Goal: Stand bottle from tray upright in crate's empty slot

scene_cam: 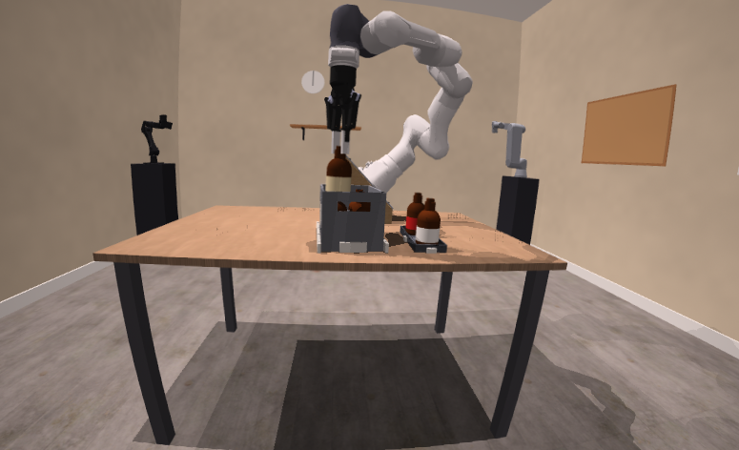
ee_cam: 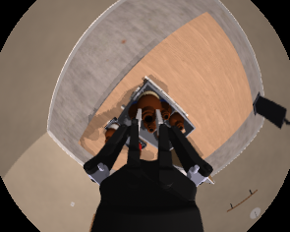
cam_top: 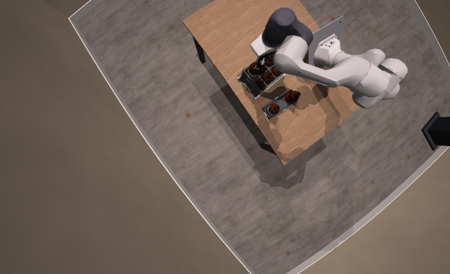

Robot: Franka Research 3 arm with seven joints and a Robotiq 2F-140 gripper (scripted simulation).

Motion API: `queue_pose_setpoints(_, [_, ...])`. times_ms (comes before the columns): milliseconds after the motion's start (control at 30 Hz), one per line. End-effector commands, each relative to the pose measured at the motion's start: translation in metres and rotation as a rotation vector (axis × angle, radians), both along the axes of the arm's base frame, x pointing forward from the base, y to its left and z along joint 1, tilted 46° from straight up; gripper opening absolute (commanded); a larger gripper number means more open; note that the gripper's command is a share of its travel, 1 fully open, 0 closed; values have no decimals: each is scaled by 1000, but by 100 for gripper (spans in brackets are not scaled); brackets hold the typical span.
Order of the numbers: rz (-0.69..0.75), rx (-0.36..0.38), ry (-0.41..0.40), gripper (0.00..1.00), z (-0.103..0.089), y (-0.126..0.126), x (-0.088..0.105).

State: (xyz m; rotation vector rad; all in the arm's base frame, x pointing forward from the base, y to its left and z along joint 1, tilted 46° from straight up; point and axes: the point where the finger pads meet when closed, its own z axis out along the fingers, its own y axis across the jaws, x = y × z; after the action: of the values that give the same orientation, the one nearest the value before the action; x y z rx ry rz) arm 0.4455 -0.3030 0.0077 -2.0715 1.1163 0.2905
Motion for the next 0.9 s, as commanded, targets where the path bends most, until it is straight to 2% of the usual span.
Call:
queue_pose_setpoints(0, [-3,-6,-8,0,1,-2,2])
queue_pose_setpoints(867, [-3,-6,-8,0,-6,4,4])
